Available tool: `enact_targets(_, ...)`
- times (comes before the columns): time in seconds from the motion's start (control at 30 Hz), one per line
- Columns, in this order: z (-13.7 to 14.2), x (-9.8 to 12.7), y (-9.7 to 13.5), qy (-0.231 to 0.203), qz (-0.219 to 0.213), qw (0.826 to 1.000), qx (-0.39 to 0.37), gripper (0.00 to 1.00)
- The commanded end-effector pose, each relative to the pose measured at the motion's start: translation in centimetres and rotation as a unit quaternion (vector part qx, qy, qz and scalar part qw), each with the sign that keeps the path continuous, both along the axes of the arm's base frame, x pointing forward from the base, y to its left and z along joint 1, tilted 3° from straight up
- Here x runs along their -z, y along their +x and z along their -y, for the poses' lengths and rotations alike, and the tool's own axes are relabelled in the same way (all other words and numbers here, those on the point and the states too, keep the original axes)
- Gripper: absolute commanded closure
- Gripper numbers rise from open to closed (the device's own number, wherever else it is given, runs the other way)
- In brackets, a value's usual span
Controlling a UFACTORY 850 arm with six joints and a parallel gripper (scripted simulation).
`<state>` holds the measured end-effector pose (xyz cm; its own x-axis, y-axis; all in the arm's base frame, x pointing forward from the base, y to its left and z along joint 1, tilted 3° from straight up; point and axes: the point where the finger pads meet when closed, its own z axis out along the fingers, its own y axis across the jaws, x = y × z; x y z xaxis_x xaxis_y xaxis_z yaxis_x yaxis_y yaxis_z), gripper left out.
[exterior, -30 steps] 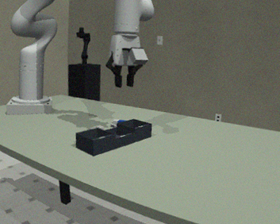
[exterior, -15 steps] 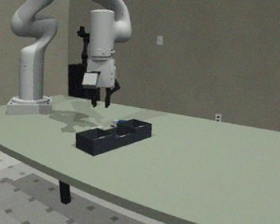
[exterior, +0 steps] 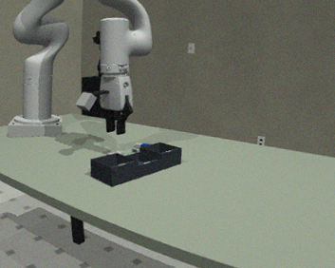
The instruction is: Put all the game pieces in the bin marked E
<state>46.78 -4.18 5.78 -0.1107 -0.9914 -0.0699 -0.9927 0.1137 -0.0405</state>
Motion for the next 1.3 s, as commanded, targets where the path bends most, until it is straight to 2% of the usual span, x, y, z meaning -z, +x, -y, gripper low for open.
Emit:
enact_targets(0.0, 0.0, 0.0, 0.1, -0.014, -0.01, 1.0, 0.022, 0.59)
enact_targets(1.0, 0.0, 0.0, 0.1, -0.013, -0.009, 1.0, 0.022, 0.59)
enact_targets(1.27, -0.1, 2.3, 0.2, -0.014, -0.01, 1.0, 0.022, 0.59)
